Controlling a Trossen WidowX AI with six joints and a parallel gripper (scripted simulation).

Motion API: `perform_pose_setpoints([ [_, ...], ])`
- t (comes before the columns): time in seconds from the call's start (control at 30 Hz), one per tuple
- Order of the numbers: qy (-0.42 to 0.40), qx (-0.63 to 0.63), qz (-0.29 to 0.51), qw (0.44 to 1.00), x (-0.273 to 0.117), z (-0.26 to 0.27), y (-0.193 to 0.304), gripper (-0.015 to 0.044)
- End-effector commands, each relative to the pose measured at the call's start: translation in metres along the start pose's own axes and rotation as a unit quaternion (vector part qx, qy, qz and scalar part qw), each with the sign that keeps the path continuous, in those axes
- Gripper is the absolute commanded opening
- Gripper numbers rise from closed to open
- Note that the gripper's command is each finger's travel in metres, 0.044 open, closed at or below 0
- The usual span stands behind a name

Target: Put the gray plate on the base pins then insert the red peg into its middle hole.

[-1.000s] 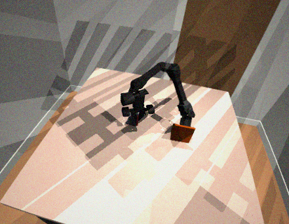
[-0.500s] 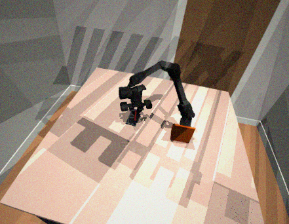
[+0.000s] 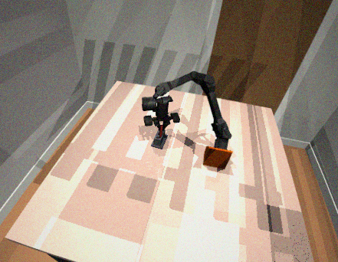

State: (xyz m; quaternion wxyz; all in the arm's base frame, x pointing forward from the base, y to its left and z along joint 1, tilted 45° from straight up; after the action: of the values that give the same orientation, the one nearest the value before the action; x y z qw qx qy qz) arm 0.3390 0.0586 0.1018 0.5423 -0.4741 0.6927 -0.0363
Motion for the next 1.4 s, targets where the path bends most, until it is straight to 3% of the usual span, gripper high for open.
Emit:
perform_pose_setpoints([
  [0.0, -0.003, 0.002, -0.004, 1.000, -0.003, -0.003, -0.012, 0.0000],
  [1.37, 0.000, 0.003, -0.005, 1.000, -0.001, -0.006, -0.026, 0.0000],
])
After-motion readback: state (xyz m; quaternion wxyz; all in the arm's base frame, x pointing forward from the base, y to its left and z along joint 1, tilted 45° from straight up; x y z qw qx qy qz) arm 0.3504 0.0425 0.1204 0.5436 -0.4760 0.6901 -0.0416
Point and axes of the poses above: the point midway between the two fingers, 35 mm back from their tips, its own x axis out along the fingers, its own z axis across the jaws, y = z × x, the point moved 5 cm from there along -x, back along the fingers, and after that the axes turned 12 degrees about -x, right-handed, at the moved point
